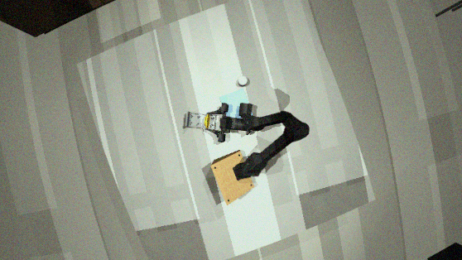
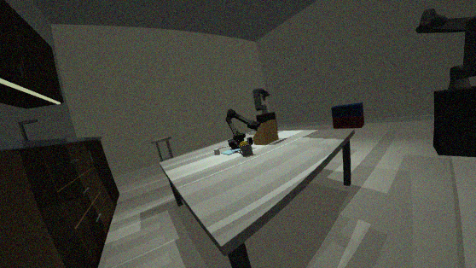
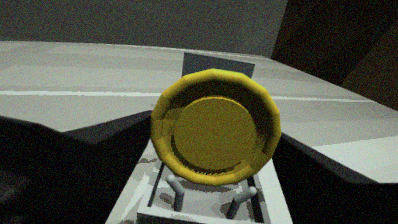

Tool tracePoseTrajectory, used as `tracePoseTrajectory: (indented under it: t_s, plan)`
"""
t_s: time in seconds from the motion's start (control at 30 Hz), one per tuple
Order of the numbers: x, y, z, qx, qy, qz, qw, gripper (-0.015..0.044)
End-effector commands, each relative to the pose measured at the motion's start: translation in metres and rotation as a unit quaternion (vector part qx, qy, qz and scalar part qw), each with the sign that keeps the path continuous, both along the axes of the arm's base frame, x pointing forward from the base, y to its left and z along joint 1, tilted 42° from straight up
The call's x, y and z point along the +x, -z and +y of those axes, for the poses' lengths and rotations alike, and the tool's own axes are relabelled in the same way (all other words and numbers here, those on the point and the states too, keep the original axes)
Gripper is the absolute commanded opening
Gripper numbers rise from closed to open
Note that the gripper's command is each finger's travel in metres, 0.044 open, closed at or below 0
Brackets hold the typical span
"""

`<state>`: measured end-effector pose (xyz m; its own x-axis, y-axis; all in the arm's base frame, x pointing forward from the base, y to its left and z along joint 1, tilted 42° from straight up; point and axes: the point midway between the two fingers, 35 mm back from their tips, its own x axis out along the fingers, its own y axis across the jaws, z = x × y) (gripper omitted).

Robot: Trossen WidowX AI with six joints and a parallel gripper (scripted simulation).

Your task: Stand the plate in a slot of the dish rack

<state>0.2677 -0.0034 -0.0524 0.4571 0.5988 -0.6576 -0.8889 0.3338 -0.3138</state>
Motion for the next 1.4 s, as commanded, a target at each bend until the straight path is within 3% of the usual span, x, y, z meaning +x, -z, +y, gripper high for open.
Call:
tracePoseTrajectory:
  t_s: [0.0,0.13,0.63,1.0,1.37]
  plan:
    - [-0.001,0.000,0.000,0.001,0.001,0.002,1.000,0.0000]
    - [-0.001,0.000,0.000,0.001,0.001,0.002,1.000,0.0000]
    - [0.000,0.000,0.000,0.000,0.000,0.000,1.000,0.0394]
    - [0.001,-0.006,0.005,0.001,0.000,0.003,1.000,0.0400]
    - [0.006,-0.085,0.073,0.004,-0.001,0.000,1.000,0.0400]
